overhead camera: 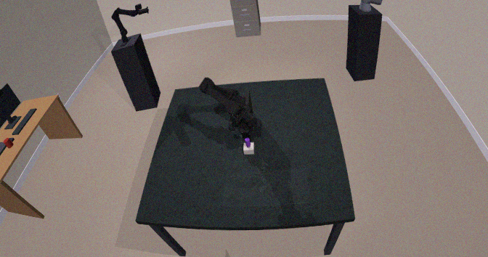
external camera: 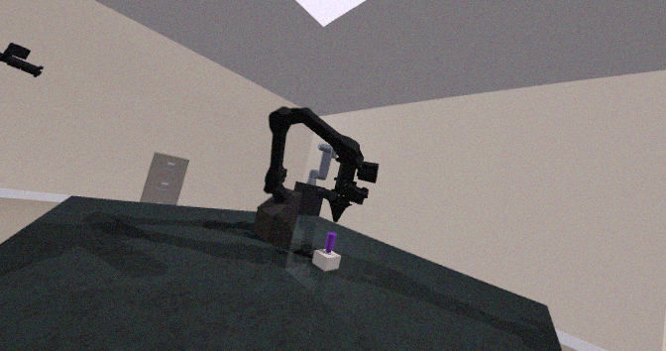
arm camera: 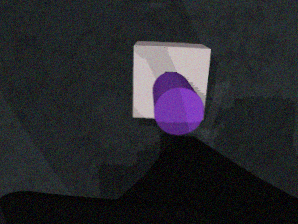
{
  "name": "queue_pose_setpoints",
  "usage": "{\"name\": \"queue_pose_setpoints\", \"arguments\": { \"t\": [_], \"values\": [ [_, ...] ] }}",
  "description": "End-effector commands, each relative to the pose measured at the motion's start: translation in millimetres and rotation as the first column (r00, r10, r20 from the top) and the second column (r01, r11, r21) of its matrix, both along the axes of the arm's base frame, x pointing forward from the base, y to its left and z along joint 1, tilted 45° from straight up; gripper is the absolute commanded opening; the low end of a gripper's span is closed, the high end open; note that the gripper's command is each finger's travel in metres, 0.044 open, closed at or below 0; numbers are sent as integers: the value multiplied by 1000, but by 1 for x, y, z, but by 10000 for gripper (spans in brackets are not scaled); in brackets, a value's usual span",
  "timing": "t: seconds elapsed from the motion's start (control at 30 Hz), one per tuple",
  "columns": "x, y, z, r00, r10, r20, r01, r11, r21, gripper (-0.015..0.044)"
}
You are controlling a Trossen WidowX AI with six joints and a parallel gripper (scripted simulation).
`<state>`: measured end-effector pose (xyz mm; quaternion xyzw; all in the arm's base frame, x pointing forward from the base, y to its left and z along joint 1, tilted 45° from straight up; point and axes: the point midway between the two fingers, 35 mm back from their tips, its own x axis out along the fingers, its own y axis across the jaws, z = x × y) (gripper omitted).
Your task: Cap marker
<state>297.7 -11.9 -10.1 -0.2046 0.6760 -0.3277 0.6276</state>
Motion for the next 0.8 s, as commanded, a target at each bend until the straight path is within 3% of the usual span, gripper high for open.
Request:
{"name": "queue_pose_setpoints", "arguments": {
  "t": [0.0, 0.17, 0.7, 0.77],
  "values": [
    [6, 34, 37, 1000, 3, 27, -4, 1000, 11, 0],
    [6, 34, 37, 1000, 3, 27, -4, 1000, 11, 0],
    [6, 34, 37, 1000, 3, 27, -4, 1000, 11, 420],
    [6, 34, 37, 1000, 3, 27, -4, 1000, 11, 440]
  ]
}}
